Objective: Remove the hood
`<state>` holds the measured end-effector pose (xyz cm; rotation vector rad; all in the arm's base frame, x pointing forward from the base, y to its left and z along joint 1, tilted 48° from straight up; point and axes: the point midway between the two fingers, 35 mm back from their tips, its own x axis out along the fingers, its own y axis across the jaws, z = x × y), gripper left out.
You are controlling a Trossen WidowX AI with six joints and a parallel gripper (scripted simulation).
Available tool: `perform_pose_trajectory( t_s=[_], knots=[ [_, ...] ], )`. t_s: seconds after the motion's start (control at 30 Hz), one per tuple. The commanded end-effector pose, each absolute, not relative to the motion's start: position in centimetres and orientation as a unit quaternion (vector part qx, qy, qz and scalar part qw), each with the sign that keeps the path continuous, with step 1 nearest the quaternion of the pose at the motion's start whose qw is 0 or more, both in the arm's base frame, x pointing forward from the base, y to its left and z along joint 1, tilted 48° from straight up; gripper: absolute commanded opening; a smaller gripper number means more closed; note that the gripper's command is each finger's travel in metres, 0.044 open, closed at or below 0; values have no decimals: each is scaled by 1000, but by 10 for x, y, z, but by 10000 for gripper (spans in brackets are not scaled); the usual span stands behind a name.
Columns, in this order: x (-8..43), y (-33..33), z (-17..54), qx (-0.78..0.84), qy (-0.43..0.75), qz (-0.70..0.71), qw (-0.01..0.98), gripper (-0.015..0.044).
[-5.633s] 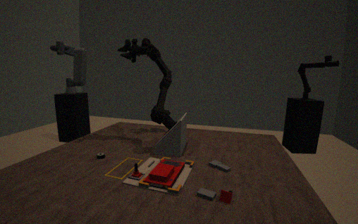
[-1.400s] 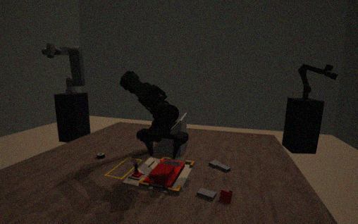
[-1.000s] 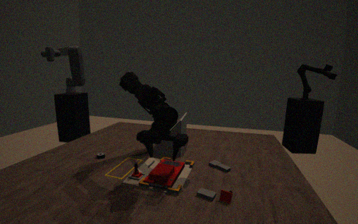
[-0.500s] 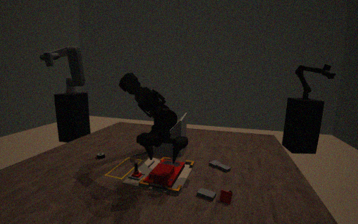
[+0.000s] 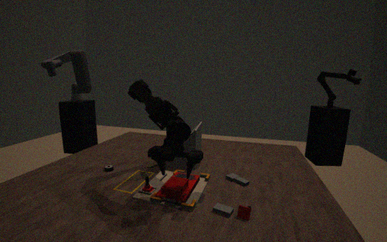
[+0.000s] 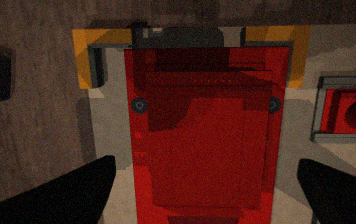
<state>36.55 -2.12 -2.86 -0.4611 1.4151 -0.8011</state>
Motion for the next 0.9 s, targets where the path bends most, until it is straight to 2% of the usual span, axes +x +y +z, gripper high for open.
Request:
perform_pose_trajectory(
  t_s=[0.0,0.87],
  knots=[
    [362,-26,-33,-209,631,-355,657,440],
    [359,-39,-44,-210,631,-356,657,440]
  ],
)
